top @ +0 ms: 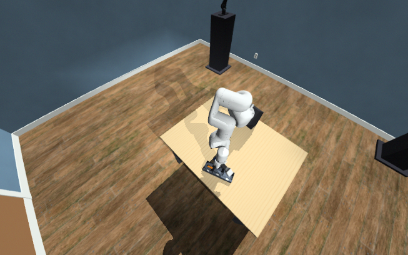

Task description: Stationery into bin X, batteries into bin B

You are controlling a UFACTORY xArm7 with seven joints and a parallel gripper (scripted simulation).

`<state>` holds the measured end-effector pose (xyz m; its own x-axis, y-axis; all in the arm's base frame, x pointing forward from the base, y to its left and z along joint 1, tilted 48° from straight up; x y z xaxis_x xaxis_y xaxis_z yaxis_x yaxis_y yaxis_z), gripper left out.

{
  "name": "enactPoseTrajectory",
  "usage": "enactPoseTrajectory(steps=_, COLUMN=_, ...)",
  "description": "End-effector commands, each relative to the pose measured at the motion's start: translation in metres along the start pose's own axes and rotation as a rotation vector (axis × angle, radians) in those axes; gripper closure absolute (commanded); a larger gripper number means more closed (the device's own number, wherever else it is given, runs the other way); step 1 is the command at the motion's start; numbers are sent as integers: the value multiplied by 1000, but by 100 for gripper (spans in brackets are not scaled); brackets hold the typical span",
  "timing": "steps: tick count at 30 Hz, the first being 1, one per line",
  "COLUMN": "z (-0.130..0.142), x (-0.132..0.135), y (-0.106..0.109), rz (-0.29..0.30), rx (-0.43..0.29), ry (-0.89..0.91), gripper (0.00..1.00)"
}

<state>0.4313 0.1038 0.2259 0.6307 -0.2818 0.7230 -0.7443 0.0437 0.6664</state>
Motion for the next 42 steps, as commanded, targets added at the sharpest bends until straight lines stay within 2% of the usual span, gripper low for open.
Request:
enactPoseTrajectory(steps=1, z=-22, x=7, y=-4, rz=1, rx=-6, ry=157, gripper=100)
enactPoseTrajectory(steps=14, z=-25, x=8, y=-4, rz=-1, rx=-18, ry=459, gripper=100)
enactPoseTrajectory(steps=42, z=-22, x=7, y=-8, rz=-1, rx=-18, ry=459, gripper=100)
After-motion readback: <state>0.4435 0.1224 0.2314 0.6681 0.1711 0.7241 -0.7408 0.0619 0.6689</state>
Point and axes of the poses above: the point where the finger pads meet when closed, its own y axis back along the fingers, its own x axis across the jaws, z = x × y, the point moved 1 cm from there along y, back along the fingers, and after that the axes turned 11 degrees about -y, right-handed, at the moved point
